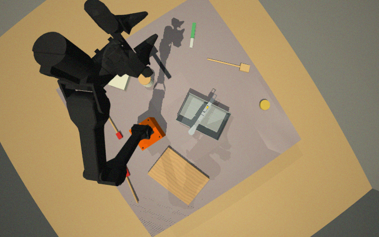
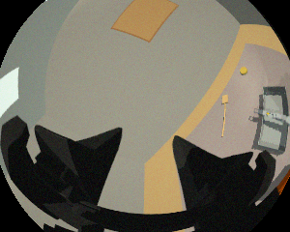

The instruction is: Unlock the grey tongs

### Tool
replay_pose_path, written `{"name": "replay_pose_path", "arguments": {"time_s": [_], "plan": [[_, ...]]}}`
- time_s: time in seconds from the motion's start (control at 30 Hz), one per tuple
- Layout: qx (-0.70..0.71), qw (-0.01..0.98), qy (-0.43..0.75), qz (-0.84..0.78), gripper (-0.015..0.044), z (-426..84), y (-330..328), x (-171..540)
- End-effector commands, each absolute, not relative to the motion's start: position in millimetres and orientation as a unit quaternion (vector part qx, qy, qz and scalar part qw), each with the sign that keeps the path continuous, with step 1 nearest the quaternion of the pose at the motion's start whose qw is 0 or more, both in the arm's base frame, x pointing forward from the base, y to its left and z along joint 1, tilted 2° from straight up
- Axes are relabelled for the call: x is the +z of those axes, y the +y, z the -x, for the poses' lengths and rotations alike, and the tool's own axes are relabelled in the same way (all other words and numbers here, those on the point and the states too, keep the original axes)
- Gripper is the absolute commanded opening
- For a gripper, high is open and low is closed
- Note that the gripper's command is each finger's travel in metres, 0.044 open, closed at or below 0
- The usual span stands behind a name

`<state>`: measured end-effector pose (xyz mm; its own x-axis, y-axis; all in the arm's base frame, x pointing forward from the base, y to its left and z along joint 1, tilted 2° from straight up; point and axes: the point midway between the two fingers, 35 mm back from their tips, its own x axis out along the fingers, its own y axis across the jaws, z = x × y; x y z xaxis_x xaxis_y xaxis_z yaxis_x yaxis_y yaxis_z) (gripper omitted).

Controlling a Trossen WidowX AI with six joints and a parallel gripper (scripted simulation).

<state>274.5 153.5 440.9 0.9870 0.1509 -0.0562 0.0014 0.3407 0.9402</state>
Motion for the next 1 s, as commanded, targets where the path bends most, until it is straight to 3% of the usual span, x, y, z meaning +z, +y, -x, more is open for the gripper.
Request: {"name": "replay_pose_path", "arguments": {"time_s": [0.0,0.27,0.53,0.7,0.97], "plan": [[-0.001,0.858,0.084,-0.506,0.0260,-301,149,408],[-0.062,0.916,0.121,-0.377,0.0260,-336,131,358],[-0.152,0.948,0.234,-0.151,0.0260,-383,82,260],[-0.183,0.924,0.336,0.002,0.0260,-396,38,194],[-0.143,0.805,0.530,0.227,0.0260,-382,-34,90]]}}
